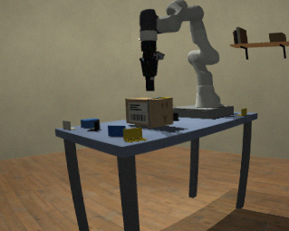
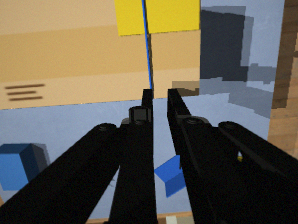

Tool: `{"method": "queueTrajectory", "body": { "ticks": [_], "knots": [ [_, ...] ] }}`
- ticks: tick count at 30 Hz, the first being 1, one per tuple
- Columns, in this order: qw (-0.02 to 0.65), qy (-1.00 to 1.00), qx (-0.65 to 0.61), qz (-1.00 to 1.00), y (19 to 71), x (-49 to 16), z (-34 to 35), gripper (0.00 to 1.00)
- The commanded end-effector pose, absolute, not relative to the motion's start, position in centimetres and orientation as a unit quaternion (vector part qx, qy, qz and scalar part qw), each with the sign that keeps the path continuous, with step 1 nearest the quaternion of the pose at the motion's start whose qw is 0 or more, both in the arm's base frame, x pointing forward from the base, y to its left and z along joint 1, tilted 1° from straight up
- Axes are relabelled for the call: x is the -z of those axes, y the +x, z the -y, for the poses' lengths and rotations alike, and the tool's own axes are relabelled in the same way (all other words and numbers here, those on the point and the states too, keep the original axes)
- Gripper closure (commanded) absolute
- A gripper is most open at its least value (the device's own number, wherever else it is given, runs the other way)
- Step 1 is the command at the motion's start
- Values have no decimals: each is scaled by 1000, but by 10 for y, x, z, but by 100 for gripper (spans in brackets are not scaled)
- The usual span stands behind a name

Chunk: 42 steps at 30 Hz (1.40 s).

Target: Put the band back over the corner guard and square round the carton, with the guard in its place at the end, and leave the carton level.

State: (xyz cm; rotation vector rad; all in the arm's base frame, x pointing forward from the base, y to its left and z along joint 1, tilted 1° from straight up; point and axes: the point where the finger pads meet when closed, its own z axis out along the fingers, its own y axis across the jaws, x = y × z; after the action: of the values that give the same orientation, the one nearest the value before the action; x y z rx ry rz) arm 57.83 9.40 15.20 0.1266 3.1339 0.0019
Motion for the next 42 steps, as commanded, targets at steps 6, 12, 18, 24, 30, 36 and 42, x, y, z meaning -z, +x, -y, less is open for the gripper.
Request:
{"method": "queueTrajectory", "body": {
  "ticks": [6,12,18,24,30,36,42],
  "knots": [
    [-4,38,0,-999,574,-168,-94,82],
    [-4,38,0,-999,574,-180,-94,82],
    [-4,38,0,-999,574,-186,-94,82],
    [-4,38,0,-999,574,-191,-94,82],
    [-4,38,0,-999,574,-193,-94,82],
    [-4,38,0,-999,574,-193,-94,82],
    [-4,38,0,-999,574,-193,-94,82]
  ]
}}
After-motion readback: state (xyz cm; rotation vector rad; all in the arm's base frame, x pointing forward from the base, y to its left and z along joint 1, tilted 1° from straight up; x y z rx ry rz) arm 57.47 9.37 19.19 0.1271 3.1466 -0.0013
